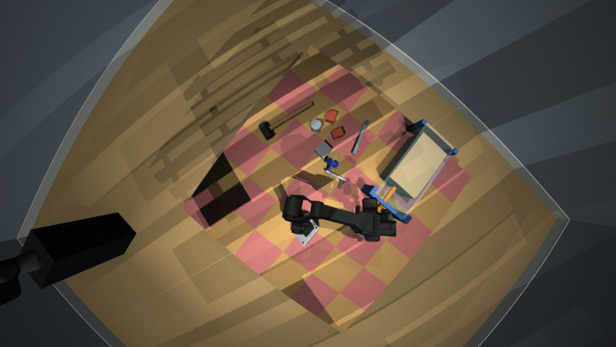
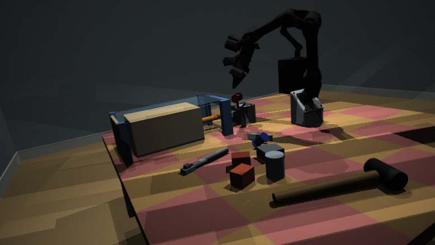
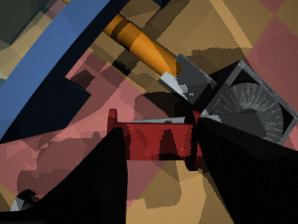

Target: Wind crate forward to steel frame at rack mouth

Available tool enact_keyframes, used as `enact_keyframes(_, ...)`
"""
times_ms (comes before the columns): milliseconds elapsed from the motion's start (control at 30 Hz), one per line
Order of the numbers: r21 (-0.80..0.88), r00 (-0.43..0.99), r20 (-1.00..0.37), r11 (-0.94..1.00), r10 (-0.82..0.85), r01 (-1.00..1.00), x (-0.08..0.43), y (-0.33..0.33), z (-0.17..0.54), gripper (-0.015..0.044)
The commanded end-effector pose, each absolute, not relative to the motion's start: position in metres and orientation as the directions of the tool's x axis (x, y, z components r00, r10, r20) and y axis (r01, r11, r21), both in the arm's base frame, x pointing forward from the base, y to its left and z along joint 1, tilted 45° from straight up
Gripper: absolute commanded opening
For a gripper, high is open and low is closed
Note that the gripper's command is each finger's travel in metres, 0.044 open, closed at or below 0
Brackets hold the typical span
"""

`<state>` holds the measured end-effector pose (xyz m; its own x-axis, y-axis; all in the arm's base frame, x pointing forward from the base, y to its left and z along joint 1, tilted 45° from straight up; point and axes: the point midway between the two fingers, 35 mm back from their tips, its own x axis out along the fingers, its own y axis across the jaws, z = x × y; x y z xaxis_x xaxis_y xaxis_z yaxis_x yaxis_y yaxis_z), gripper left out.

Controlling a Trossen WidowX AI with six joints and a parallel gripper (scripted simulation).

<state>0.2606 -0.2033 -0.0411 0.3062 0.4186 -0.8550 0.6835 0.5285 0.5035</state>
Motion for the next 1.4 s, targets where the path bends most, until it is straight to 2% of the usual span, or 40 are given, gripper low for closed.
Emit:
enact_keyframes(0, 0.506, 0.308, -0.854, 0.531, 0.419, 0.679, 0.2607, -0.2039, -0.0403, 0.0137)
enact_keyframes(700, 0.506, 0.308, -0.854, 0.531, 0.419, 0.679, 0.2607, -0.2039, -0.0403, 0.0)
enact_keyframes(933, 0.504, 0.288, -0.851, 0.532, 0.439, 0.68, 0.261, -0.2042, -0.041, 0.0)
enact_keyframes(1200, 0.498, 0.098, -0.787, 0.534, 0.609, 0.683, 0.2615, -0.2046, -0.0424, 0.0)
enact_keyframes(1367, 0.498, 0.075, -0.775, 0.533, 0.628, 0.684, 0.2617, -0.2048, -0.0425, 0.0)
